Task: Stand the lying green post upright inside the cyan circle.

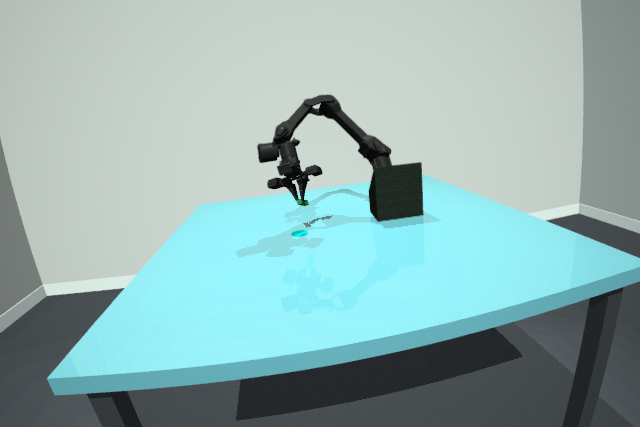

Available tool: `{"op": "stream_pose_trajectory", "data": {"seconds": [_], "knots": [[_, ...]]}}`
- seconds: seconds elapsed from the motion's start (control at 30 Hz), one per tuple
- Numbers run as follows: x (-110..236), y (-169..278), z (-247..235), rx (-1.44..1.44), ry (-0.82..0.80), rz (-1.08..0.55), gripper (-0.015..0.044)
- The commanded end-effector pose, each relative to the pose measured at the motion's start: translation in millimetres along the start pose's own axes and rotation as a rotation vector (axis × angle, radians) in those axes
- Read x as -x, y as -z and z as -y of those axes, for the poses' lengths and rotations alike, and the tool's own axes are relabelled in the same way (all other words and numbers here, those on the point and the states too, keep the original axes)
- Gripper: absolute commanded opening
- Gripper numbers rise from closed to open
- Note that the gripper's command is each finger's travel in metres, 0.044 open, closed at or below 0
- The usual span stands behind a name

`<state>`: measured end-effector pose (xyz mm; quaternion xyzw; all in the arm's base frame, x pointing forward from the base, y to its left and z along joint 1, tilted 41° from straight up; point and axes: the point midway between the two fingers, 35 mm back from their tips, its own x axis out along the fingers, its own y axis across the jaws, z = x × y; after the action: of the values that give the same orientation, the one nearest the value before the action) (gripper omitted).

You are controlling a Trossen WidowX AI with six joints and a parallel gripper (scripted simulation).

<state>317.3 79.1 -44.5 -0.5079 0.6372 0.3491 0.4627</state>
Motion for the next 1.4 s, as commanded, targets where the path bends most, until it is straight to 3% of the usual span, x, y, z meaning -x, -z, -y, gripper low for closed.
{"op": "stream_pose_trajectory", "data": {"seconds": [0.0,1.37], "knots": [[-2.5,1.2,-2.5,0.005,-0.018,0.029,0.0023],[-10.4,2.5,-4.3,0.031,-0.098,0.325,0.0023]]}}
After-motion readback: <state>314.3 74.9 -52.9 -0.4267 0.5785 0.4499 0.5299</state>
